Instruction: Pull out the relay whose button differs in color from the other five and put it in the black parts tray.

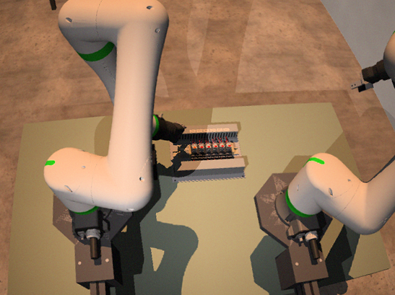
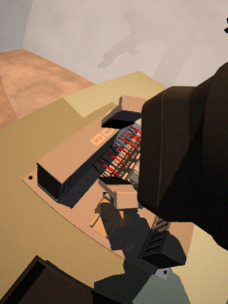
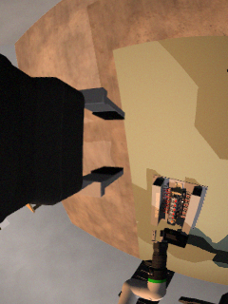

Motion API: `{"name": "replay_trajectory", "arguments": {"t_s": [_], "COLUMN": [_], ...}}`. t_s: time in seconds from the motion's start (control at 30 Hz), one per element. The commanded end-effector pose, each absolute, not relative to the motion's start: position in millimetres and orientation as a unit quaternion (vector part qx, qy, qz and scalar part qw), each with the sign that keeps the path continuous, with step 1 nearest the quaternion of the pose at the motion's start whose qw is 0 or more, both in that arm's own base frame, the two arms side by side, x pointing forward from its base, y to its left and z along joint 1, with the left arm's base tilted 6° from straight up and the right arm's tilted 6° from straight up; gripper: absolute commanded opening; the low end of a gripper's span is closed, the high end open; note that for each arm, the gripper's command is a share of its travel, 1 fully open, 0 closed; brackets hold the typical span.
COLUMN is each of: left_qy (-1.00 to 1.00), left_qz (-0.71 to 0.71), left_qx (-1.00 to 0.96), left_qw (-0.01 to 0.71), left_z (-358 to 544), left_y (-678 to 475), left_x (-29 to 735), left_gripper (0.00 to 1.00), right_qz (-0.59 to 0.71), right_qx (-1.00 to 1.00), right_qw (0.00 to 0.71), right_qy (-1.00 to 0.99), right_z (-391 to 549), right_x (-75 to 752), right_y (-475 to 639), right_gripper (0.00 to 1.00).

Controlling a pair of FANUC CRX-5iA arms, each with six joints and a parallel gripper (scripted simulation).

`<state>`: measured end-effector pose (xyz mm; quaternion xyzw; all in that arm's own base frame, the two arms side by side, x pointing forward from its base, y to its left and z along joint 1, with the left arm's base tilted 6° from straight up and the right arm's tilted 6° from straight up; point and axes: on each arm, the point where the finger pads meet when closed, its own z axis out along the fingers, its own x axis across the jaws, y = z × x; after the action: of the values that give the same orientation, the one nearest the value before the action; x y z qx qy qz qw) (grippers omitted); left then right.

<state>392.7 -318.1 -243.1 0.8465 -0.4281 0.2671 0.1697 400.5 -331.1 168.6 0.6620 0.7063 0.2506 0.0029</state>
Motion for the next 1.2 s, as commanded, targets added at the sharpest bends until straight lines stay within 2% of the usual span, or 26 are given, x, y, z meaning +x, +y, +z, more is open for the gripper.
{"name": "replay_trajectory", "arguments": {"t_s": [0.0, 0.63, 1.17], "left_qy": [-0.428, -0.428, -0.428], "left_qz": [0.268, 0.268, 0.268], "left_qx": [0.846, 0.846, 0.846], "left_qw": [0.17, 0.17, 0.17], "left_z": [-243, -243, -243], "left_y": [-318, -318, -318], "left_x": [393, 393, 393], "left_gripper": [1.0, 1.0, 1.0], "right_qz": [0.223, 0.125, 0.065], "right_qx": [0.722, 0.906, 0.975], "right_qw": [0.0, 0.007, 0.024], "right_qy": [0.655, 0.404, 0.21], "right_z": [185, 249, 292], "right_x": [363, 208, 105], "right_y": [-362, -442, -463], "right_gripper": [1.0, 1.0, 1.0]}}
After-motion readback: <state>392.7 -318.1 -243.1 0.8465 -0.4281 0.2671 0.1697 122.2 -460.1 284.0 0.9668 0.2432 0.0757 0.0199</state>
